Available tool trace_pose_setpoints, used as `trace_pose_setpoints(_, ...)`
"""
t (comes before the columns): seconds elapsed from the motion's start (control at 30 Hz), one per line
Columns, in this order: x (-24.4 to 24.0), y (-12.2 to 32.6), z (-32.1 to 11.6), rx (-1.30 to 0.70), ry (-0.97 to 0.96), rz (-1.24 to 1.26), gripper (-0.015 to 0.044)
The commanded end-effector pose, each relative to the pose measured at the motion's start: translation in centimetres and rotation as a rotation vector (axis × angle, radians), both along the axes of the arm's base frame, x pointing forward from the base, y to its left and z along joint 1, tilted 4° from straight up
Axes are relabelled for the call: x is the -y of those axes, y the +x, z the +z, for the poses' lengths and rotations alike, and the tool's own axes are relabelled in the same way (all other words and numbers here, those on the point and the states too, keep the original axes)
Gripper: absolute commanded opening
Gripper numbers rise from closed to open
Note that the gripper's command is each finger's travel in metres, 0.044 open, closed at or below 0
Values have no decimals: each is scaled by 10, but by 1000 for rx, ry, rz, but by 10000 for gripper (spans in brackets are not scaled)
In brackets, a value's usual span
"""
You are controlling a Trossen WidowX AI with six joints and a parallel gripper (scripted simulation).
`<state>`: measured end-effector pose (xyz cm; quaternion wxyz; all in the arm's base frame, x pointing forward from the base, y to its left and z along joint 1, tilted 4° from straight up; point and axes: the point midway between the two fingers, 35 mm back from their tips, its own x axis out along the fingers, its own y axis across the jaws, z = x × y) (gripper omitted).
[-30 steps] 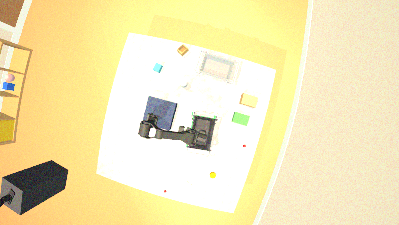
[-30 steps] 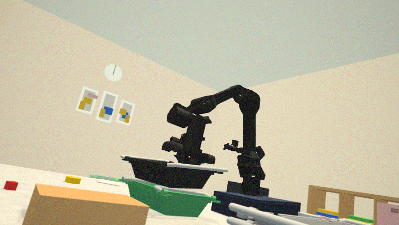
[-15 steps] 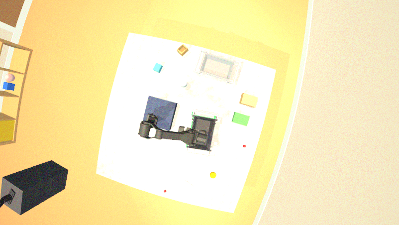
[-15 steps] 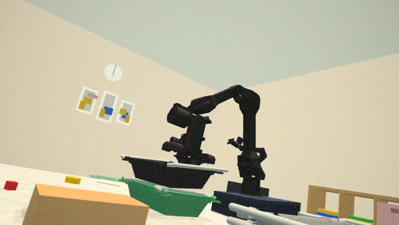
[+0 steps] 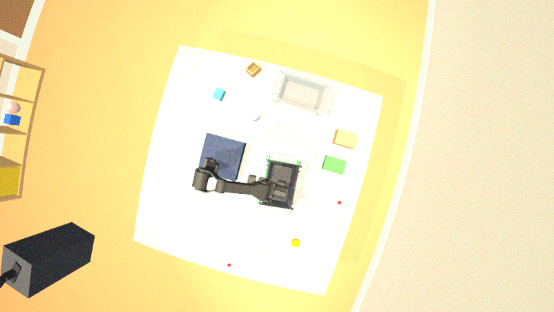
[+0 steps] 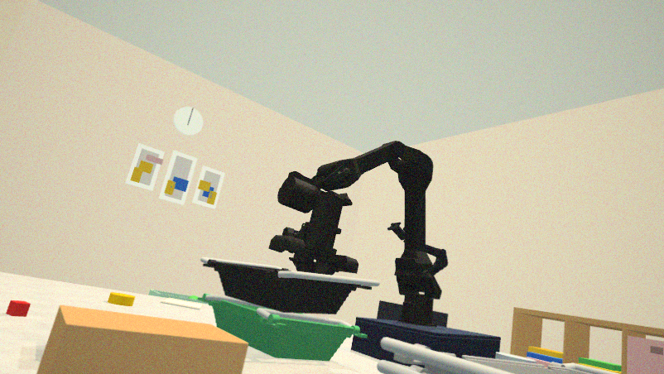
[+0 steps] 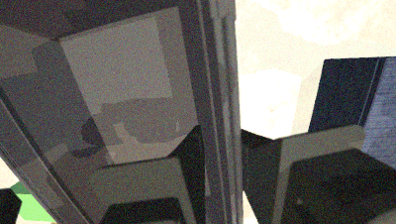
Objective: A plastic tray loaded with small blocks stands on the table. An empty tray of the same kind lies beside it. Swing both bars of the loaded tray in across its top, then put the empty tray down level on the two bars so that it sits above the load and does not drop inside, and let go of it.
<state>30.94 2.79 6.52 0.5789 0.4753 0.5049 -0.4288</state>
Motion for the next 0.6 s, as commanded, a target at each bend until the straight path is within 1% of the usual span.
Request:
trace_pose_setpoints(0.0,2,-9,-8,-38,-7,2,0)
trace_pose_setpoints(0.57,1,-4,-4,-19,-3,1,0)
